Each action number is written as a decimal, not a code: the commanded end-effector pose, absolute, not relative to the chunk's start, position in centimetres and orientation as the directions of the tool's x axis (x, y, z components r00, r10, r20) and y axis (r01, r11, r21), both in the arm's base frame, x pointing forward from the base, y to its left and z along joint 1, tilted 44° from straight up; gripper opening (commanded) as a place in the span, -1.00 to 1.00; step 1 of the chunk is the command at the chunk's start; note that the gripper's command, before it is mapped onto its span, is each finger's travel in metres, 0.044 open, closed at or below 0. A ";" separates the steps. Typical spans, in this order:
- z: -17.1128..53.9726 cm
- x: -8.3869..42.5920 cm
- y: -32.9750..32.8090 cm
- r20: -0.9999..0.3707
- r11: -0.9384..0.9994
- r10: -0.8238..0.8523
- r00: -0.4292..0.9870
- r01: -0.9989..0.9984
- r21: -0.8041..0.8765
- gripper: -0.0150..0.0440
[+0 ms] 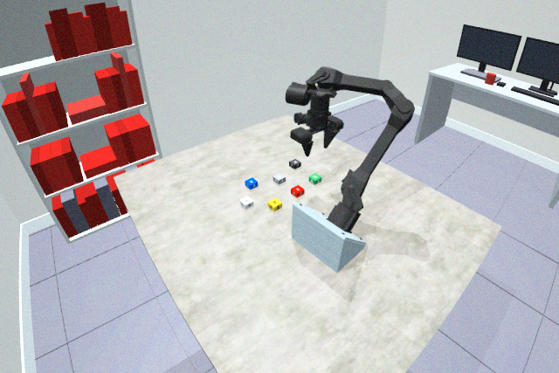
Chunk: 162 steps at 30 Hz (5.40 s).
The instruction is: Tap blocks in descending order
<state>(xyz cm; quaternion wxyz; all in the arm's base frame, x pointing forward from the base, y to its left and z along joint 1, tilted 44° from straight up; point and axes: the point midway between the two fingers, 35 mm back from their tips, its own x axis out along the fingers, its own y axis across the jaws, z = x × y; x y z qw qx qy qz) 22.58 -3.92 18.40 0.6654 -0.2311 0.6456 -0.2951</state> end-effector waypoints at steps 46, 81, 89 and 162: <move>5.6 22.2 9.5 -0.729 0.726 -0.685 -0.012 0.082 -0.683 0.86; 1.9 30.3 13.4 -0.731 0.728 -0.683 -0.008 0.086 -0.681 0.86; 3.3 32.4 12.0 -0.733 0.730 -0.681 -0.007 0.085 -0.679 0.86; 20.5 35.5 -6.3 -0.719 0.716 -0.695 -0.005 0.084 -0.693 0.86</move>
